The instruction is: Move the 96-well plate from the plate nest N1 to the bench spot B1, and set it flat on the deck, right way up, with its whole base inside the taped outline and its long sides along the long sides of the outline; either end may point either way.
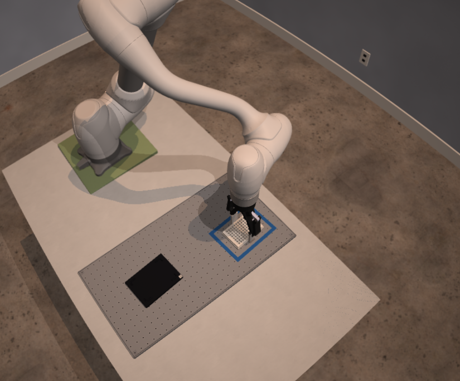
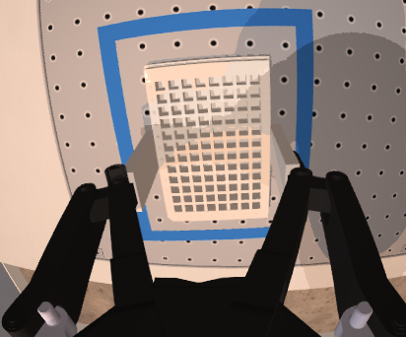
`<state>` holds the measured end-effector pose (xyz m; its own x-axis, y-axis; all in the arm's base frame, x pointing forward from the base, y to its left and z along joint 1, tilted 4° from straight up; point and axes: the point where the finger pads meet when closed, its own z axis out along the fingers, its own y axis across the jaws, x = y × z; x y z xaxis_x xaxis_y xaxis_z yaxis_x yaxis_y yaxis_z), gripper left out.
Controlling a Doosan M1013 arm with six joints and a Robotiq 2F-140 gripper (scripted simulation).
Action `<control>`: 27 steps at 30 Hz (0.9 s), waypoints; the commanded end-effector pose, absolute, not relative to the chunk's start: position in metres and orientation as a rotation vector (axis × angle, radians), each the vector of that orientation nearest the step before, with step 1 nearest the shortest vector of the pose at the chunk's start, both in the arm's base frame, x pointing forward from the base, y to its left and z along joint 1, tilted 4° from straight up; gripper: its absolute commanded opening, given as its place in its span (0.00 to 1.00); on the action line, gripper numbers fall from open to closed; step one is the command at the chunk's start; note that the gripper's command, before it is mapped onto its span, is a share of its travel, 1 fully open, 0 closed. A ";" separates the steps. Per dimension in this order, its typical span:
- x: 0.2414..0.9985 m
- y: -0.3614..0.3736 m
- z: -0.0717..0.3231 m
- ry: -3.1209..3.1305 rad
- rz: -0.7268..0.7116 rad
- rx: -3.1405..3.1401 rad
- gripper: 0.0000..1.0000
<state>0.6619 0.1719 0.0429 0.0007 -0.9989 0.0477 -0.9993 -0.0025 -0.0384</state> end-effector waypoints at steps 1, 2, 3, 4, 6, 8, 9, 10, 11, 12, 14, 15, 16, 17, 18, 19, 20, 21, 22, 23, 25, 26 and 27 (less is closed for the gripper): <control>0.662 0.172 0.043 -2.214 0.095 2.218 1.00; 0.662 0.172 0.043 -2.214 0.095 2.218 1.00; 0.662 0.172 0.043 -2.214 0.095 2.218 1.00; 0.662 0.172 0.043 -2.214 0.095 2.218 1.00; 0.662 0.172 0.043 -2.214 0.095 2.218 1.00; 0.662 0.172 0.043 -2.214 0.095 2.218 1.00; 0.662 0.172 0.043 -2.214 0.095 2.218 1.00; 0.662 0.172 0.043 -2.214 0.095 2.218 1.00; 0.662 0.172 0.043 -2.214 0.095 2.218 1.00; 0.662 0.172 0.043 -2.214 0.095 2.218 1.00; 0.662 0.172 0.043 -2.214 0.095 2.218 1.00; 0.662 0.172 0.043 -2.214 0.095 2.218 1.00; 0.662 0.172 0.043 -2.214 0.095 2.218 1.00; 0.662 0.172 0.043 -2.214 0.095 2.218 1.00; 0.662 0.172 0.043 -2.214 0.095 2.218 1.00; 0.662 0.172 0.043 -2.214 0.095 2.218 1.00; 0.662 0.172 0.043 -2.214 0.095 2.218 1.00; 0.662 0.172 0.043 -2.214 0.095 2.218 1.00; 0.662 0.172 0.043 -2.214 0.095 2.218 1.00; 0.662 0.172 0.045 -2.214 0.095 2.218 1.00; 0.662 0.172 0.051 -2.214 0.095 2.218 1.00; 0.661 0.172 0.053 -2.214 0.095 2.218 1.00; 0.661 0.173 0.056 -2.214 0.095 2.218 1.00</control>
<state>0.6616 0.1723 0.0495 0.0007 -0.9989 0.0477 -0.9993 -0.0025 -0.0385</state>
